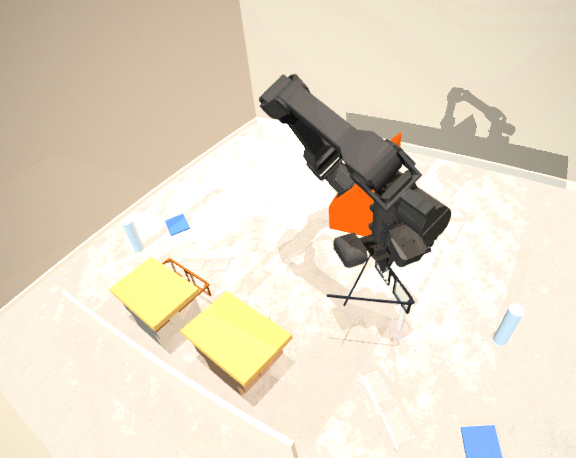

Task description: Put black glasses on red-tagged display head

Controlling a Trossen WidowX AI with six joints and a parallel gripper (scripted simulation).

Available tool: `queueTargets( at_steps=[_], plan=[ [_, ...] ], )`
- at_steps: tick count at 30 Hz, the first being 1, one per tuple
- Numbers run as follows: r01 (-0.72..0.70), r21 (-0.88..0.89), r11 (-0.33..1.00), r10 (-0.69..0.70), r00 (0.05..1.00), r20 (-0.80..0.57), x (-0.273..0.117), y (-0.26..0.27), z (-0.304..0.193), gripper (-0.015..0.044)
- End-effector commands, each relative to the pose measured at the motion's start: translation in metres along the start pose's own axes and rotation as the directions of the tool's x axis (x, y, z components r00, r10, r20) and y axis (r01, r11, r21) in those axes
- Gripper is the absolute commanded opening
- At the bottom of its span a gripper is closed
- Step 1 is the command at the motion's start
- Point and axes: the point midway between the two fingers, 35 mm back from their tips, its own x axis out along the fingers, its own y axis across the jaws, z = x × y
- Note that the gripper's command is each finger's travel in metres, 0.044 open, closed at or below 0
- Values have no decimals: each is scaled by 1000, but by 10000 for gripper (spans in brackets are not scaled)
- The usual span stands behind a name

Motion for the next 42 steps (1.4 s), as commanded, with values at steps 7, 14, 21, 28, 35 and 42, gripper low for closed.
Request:
queueTargets(
  at_steps=[7,14,21,28,35,42],
  plan=[
    [1,-292,957,0,1000,1,5,48,28,0],
    [1,-310,951,-1,1000,0,5,52,29,0],
    [1,-309,951,-1,1000,1,25,51,31,0],
    [3,-309,951,-3,1000,-1,65,51,29,0],
    [3,-309,951,-3,1000,-1,66,52,30,0],
    [2,-309,951,-3,1000,0,66,59,34,0]
  ],
)
